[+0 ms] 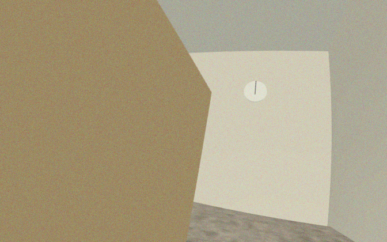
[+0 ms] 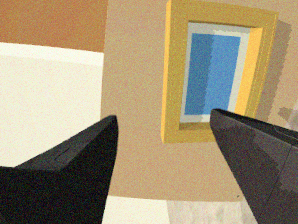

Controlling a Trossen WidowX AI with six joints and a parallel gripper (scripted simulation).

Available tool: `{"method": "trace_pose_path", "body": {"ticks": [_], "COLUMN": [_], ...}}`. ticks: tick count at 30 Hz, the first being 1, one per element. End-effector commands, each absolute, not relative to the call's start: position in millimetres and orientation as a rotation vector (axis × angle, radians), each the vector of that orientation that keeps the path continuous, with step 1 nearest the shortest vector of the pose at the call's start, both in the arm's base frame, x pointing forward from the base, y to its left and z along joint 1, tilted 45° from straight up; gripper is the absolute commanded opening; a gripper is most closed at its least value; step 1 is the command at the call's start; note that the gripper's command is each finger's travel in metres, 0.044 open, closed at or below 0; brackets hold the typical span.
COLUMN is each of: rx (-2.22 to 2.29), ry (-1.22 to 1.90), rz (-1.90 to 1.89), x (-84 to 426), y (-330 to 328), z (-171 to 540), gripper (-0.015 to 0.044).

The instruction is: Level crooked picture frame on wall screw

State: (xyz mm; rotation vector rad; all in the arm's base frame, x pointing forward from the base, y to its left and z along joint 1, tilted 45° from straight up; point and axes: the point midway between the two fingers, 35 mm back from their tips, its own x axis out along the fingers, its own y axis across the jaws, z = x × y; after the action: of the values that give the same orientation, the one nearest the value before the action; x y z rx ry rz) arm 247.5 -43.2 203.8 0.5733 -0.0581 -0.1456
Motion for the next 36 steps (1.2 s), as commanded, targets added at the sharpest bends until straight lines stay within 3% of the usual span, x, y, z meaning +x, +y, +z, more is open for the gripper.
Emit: {"method": "trace_pose_path", "body": {"ticks": [1, 22, 36], "rx": [0.635, 0.638, 0.638], "ry": [-0.057, -0.058, -0.06], "rz": [-0.144, -0.144, -0.143], "x": [242, 244, 308], "y": [-59, -60, -70], "z": [185, 185, 189], "gripper": [0.026, 0.026, 0.026]}}
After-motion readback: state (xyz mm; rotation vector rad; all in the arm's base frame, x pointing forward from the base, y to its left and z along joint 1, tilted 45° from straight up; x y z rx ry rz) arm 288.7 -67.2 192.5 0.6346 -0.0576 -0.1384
